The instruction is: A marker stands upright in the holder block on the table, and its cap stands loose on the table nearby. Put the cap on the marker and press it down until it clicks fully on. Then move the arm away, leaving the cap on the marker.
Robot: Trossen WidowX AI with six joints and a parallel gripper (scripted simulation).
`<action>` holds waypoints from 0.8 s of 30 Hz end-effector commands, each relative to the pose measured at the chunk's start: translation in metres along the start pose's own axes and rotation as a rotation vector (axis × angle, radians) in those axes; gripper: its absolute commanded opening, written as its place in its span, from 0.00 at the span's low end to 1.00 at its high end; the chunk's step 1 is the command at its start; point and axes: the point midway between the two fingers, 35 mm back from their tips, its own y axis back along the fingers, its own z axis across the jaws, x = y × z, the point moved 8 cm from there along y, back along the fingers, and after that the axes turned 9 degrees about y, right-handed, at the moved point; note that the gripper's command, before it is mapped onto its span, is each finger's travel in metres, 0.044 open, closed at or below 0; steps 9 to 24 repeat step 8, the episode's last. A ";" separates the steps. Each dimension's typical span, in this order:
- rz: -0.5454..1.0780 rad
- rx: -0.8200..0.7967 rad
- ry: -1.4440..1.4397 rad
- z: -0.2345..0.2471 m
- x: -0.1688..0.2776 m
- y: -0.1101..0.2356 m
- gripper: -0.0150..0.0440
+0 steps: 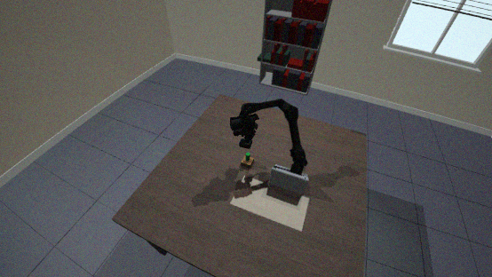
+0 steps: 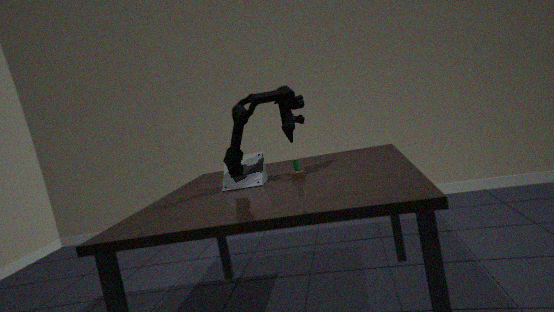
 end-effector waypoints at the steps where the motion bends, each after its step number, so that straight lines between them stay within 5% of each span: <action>1: 0.004 -0.002 -0.001 0.000 0.000 0.000 0.74; 7: 0.004 -0.002 -0.001 0.000 0.000 0.000 1.00; 24: 0.004 -0.002 -0.001 0.000 0.000 0.000 1.00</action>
